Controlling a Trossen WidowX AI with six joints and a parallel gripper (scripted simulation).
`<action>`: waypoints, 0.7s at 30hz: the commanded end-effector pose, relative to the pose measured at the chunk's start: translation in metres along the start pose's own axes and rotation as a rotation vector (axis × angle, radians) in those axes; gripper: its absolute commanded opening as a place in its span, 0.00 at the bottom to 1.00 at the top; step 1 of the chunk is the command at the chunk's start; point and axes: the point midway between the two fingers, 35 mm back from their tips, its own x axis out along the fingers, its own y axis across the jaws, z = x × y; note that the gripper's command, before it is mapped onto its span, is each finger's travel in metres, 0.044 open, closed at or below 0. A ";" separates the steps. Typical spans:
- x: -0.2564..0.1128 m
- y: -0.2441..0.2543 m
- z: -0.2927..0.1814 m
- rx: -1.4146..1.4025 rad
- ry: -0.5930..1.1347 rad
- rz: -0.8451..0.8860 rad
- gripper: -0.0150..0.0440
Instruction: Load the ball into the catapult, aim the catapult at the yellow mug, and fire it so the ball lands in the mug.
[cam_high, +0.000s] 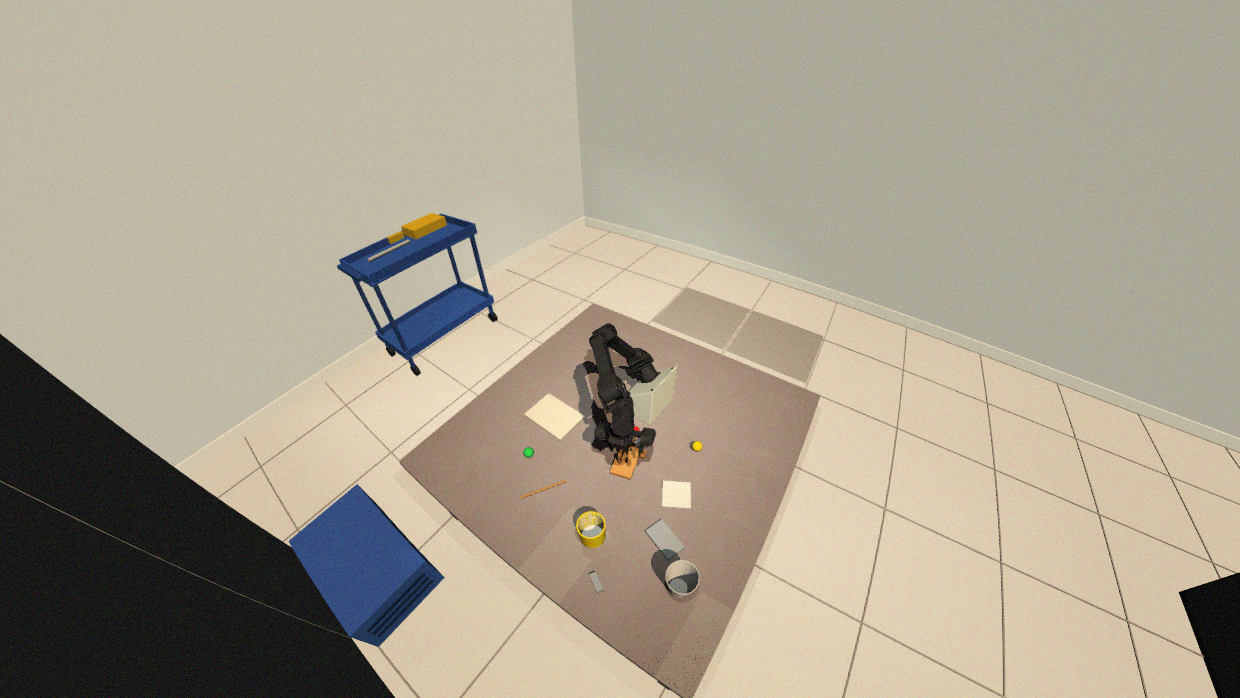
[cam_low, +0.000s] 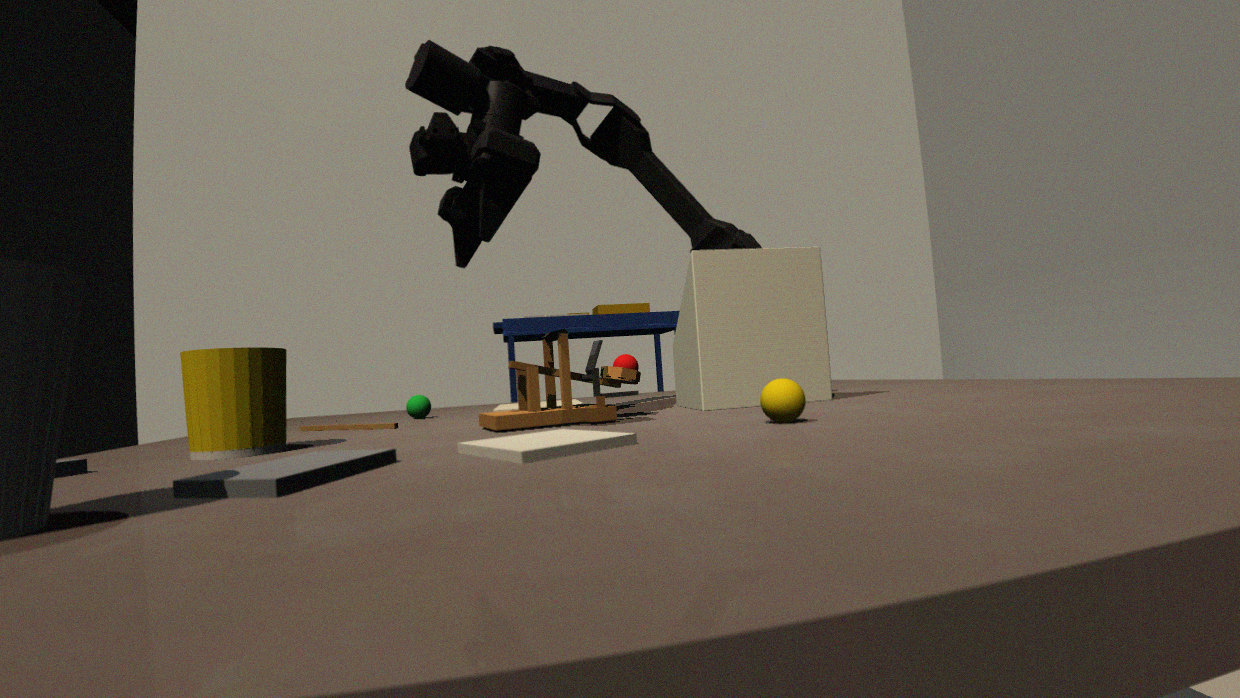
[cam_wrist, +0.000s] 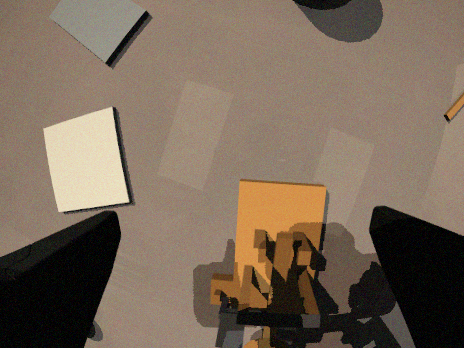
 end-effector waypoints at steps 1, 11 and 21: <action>-0.007 -0.006 0.034 -0.004 -0.113 -0.016 1.00; -0.042 -0.033 0.125 0.009 -0.427 -0.113 1.00; -0.046 -0.039 0.145 0.017 -0.466 -0.131 1.00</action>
